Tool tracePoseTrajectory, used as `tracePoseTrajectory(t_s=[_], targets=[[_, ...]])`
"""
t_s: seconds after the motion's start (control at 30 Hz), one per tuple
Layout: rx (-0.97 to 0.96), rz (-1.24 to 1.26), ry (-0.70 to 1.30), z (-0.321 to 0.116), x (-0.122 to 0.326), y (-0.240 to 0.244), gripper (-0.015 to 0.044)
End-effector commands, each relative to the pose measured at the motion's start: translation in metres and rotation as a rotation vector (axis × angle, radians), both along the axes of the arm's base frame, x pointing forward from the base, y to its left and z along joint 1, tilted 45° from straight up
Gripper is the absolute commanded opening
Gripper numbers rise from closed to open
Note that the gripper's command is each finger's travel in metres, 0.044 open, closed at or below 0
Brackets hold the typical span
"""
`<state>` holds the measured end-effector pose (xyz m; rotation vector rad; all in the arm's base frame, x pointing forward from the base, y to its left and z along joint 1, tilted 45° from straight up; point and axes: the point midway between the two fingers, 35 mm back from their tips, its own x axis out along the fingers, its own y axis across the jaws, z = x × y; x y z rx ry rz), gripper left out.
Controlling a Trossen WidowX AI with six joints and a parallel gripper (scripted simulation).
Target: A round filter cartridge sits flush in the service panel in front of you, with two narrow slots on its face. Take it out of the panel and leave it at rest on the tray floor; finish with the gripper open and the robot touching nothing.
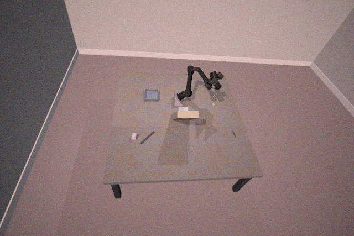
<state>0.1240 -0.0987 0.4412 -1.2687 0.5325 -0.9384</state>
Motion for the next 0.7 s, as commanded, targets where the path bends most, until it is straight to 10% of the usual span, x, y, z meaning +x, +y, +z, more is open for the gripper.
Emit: tracePoseTrajectory(t_s=[0.0,0.33,0.67], targets=[[-0.005,-0.002,-0.002,0.001,0.001,0.000,0.0374],[-0.365,0.061,-0.036,0.033,0.084,0.022,0.0111],[-0.301,0.391,0.155,-0.032,0.189,-0.001,0.0111]])
